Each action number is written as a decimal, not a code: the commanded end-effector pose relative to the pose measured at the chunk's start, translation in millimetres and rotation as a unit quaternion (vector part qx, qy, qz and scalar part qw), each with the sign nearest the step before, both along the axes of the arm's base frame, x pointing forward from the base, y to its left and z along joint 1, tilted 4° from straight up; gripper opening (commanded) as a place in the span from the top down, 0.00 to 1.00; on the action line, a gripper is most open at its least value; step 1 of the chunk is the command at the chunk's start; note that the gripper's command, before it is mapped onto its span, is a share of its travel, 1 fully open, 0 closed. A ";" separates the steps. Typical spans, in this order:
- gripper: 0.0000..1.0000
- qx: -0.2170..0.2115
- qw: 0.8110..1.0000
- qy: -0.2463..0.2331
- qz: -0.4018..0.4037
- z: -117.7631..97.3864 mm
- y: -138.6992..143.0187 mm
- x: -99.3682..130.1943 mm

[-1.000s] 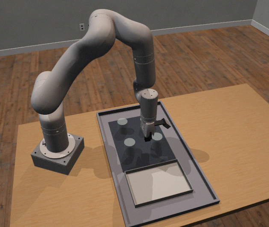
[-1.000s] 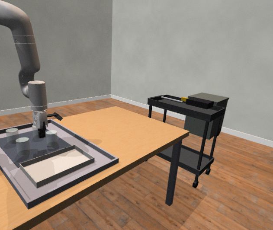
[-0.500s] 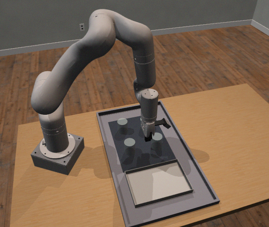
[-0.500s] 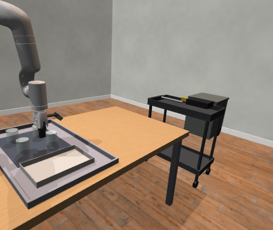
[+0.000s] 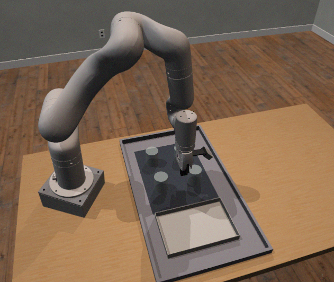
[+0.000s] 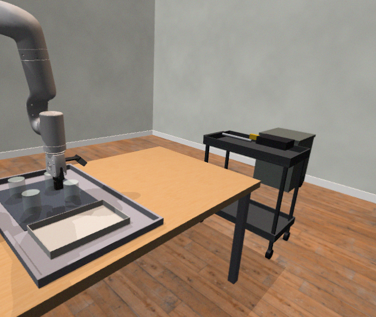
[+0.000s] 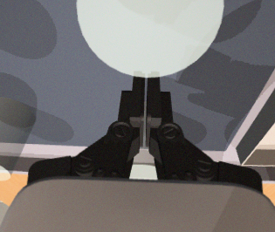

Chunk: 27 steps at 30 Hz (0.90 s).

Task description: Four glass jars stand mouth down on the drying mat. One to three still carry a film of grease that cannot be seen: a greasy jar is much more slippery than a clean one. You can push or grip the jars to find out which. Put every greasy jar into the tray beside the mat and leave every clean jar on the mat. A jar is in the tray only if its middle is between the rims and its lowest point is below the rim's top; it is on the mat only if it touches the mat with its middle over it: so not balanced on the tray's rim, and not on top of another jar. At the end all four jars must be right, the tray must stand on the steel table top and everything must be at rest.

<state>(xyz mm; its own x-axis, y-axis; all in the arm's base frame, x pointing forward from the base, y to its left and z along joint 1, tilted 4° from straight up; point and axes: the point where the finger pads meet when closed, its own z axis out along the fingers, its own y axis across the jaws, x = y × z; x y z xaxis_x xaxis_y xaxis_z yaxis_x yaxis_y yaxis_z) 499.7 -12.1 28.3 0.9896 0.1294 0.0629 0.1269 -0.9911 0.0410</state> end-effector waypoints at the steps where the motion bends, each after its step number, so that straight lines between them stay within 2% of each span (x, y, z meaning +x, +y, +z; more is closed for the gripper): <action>1: 1.00 0.000 1.000 -0.001 0.000 0.7 0.1 1.4; 27: 1.00 0.000 1.000 -0.001 0.000 0.9 0.5 4.4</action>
<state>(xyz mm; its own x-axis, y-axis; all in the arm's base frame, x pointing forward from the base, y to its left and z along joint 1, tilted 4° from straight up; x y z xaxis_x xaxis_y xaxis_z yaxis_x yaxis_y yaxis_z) 503.0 -11.6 28.5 0.9896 0.1294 0.0629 0.1269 -0.9911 0.0410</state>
